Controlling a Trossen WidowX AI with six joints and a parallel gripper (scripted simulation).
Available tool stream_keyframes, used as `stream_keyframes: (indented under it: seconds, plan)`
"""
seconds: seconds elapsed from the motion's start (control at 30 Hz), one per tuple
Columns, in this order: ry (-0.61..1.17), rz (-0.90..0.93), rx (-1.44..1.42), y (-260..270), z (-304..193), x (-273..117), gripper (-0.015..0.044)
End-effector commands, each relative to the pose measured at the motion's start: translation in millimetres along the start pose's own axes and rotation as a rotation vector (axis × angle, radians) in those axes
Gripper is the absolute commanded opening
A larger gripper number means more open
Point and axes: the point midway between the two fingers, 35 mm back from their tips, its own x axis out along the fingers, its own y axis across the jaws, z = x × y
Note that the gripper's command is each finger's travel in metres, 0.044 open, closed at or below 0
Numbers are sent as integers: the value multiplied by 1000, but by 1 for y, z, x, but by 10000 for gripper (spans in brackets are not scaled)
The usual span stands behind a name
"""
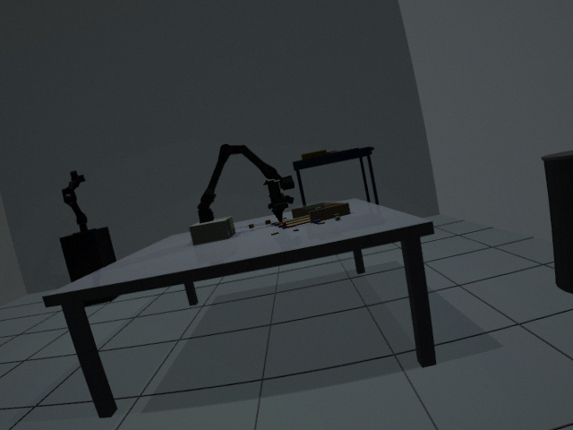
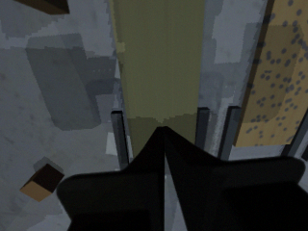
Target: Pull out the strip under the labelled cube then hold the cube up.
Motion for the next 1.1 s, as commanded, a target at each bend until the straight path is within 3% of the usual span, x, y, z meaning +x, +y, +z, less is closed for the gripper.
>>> stream_keyframes:
  seconds: [0.0, 1.07]
  plan:
    - [0, -4, 3, 0, 0, 1, 0]
    - [0, -4, 3, 0, -3, 4, 0]
